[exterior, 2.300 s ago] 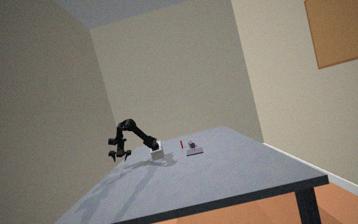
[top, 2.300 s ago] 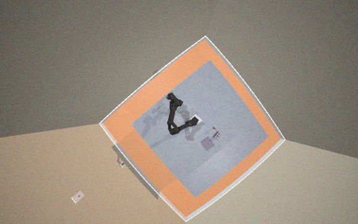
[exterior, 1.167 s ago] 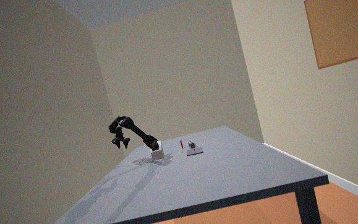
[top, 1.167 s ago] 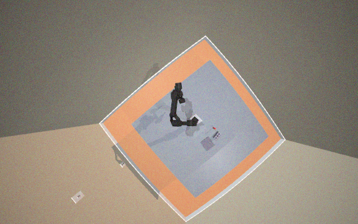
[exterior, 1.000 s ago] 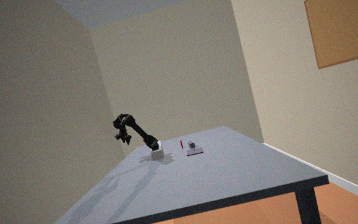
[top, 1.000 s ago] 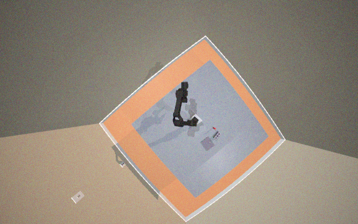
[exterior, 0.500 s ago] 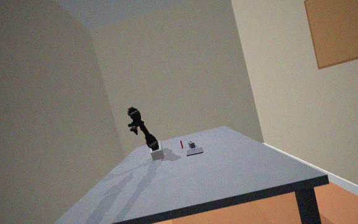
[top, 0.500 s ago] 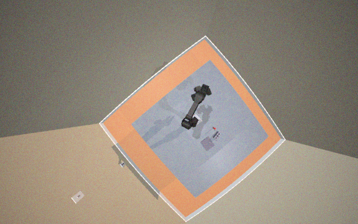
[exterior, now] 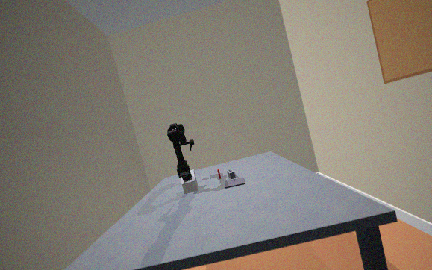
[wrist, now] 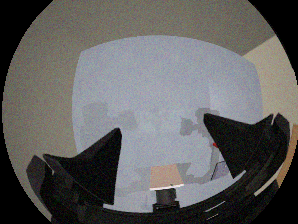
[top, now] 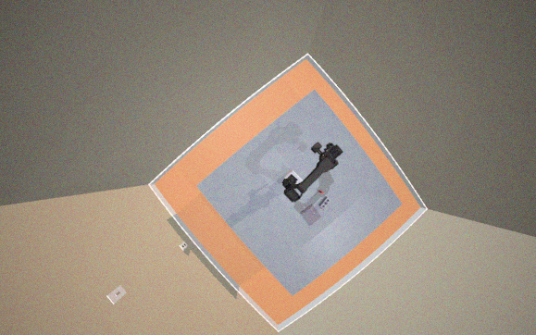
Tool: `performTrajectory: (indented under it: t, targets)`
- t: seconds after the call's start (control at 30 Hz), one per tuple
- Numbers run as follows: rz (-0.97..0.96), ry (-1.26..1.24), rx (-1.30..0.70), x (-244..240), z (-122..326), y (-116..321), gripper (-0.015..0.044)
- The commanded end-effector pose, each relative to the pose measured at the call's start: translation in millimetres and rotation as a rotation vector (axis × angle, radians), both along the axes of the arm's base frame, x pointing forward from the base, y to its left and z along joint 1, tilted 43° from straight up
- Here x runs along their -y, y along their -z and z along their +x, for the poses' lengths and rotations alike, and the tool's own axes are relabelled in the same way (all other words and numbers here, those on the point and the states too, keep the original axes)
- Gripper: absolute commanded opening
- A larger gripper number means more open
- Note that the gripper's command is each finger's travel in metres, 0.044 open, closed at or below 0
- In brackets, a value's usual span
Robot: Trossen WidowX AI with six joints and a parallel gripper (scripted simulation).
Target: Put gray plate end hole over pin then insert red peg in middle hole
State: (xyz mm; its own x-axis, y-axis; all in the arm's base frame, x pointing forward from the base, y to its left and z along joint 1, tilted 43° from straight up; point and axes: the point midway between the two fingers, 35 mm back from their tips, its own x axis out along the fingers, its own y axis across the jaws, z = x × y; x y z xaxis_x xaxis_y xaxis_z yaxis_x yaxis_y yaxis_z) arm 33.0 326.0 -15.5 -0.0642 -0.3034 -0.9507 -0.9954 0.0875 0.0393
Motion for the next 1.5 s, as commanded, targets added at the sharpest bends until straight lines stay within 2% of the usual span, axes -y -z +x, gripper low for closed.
performTrajectory:
  t: [0.0, 0.13, 0.23, 0.53, 0.87, 1.13, 1.2, 1.47]
  targets:
    - [-0.026, 0.312, 0.124, 11.0, 49.9, 1.7, 0.044]
    - [-0.052, 0.587, 0.249, 24.0, 91.6, 2.8, 0.044]
    - [-0.081, 0.914, 0.403, 45.3, 140.7, 3.1, 0.044]
    - [-0.133, 1.495, 0.695, 102.7, 220.5, 1.3, 0.044]
    - [-0.186, 2.118, 1.067, 192.2, 289.3, -4.1, 0.044]
    - [-0.195, 2.577, 1.443, 273.7, 322.0, -10.4, 0.044]
    - [-0.191, 2.653, 1.52, 288.5, 324.8, -11.4, 0.044]
    - [-0.191, 2.657, 1.524, 288.8, 323.6, -11.0, 0.044]
